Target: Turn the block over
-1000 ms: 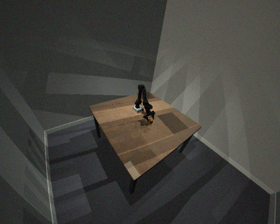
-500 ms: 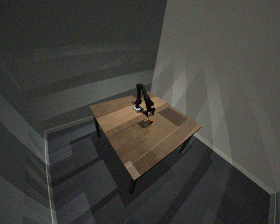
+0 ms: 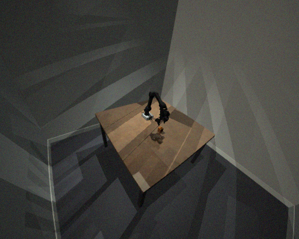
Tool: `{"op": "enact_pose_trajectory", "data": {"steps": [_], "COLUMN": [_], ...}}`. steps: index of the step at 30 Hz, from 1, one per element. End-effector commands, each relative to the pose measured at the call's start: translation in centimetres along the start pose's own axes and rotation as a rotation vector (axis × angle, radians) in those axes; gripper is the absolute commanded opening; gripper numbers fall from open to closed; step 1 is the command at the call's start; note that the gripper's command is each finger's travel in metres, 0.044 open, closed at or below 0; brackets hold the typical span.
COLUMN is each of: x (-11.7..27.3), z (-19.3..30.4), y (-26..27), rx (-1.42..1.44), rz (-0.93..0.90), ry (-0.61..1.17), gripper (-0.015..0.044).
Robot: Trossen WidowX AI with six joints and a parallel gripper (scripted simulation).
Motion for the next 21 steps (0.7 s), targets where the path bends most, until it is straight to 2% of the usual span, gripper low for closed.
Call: {"op": "enact_pose_trajectory", "data": {"steps": [1,8,12,21], "x": [0.6,0.5,-2.5,-4.2], "z": [-1.6,-1.8,-1.2,-0.9], "y": [0.0,0.0,0.0,0.1], "rx": [0.004,0.005,0.005,0.005], "rz": [-0.003,-0.003,-0.004,-0.004], "ry": [0.157,0.180,0.180,0.180], "gripper": [0.0440,0.0440,0.0440,0.0440]}}
Point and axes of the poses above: the point midway between the two fingers, 35 mm back from their tips, its own x axis back along the fingers, its own y axis across the jaws, z = x × y, the point moved 5 cm from there along x, back along the fingers, and after that the axes turned 3 degrees about x, right-handed, at the moved point
